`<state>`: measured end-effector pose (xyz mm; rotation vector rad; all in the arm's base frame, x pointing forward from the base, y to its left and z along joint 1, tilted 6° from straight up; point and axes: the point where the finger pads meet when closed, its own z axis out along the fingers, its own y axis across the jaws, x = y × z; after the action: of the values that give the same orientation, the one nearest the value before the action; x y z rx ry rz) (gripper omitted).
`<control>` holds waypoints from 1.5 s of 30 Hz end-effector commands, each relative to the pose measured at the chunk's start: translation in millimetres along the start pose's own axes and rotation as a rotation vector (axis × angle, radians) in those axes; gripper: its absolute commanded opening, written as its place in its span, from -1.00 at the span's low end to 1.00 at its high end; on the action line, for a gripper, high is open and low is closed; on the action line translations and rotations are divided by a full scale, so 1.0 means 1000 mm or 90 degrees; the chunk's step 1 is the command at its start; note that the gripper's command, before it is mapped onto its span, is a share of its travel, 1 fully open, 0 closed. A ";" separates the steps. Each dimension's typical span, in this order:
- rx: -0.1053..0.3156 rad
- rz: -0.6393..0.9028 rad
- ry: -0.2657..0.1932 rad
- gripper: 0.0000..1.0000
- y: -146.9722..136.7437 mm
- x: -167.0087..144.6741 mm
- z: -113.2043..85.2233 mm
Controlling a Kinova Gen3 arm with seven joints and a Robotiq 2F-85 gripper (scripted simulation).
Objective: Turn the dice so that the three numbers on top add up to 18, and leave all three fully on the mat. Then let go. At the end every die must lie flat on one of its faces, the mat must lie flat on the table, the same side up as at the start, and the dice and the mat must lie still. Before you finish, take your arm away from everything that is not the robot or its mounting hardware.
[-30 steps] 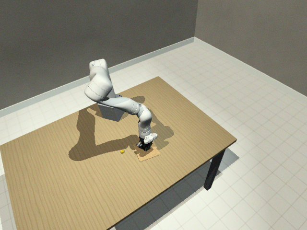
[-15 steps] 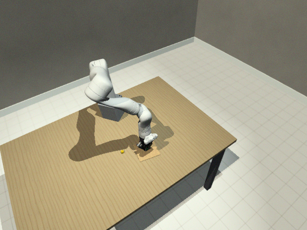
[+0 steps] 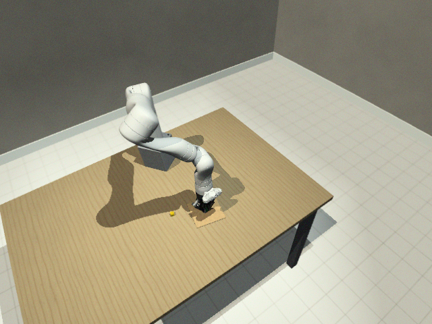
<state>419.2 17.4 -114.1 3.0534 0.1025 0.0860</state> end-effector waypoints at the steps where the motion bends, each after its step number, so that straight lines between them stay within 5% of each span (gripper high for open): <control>1: 0.000 0.000 0.001 -0.78 0.000 0.001 -0.001; 11: 0.000 0.000 0.001 -0.78 0.000 0.001 -0.001; 26: 0.000 0.000 0.001 -0.39 0.000 0.001 -0.001; 45: 0.000 0.000 0.001 -0.39 0.000 0.001 -0.016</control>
<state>415.3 19.5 -106.8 3.0559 0.1030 0.0722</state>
